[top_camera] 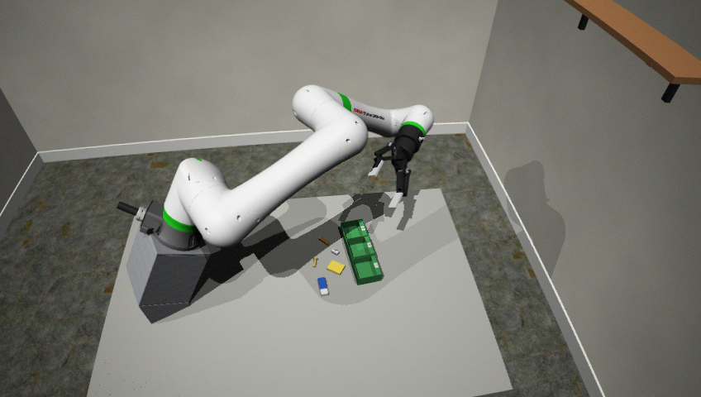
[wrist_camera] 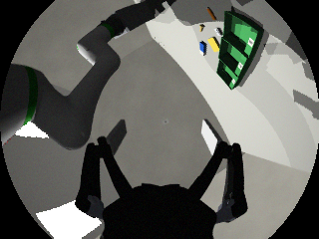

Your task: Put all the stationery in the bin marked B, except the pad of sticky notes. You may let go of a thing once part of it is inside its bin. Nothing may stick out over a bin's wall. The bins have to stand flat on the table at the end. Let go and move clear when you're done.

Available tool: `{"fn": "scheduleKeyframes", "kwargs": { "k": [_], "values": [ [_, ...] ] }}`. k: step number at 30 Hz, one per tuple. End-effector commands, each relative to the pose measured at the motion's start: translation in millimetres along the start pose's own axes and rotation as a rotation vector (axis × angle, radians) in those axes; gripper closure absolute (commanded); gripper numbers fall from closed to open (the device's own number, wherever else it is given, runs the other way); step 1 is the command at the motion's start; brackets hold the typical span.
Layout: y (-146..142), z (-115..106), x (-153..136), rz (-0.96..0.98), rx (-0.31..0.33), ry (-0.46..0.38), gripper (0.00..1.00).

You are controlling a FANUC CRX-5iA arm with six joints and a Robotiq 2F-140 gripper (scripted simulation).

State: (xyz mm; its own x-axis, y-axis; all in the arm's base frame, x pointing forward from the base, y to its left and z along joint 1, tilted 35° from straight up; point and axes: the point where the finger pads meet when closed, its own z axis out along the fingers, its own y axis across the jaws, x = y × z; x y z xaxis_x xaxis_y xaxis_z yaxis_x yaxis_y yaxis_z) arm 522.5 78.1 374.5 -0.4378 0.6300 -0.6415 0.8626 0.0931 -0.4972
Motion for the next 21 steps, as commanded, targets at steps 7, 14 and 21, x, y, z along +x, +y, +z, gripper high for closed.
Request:
{"fn": "scheduleKeyframes", "kwargs": {
  "k": [7, 14, 21],
  "values": [
    [50, 8, 29, 0.0, 0.0, 0.0, 0.95],
    [47, 26, 17, 0.072, -0.051, 0.065, 0.95],
    [47, 53, 9, 0.183, -0.113, 0.169, 0.95]
  ]
}}
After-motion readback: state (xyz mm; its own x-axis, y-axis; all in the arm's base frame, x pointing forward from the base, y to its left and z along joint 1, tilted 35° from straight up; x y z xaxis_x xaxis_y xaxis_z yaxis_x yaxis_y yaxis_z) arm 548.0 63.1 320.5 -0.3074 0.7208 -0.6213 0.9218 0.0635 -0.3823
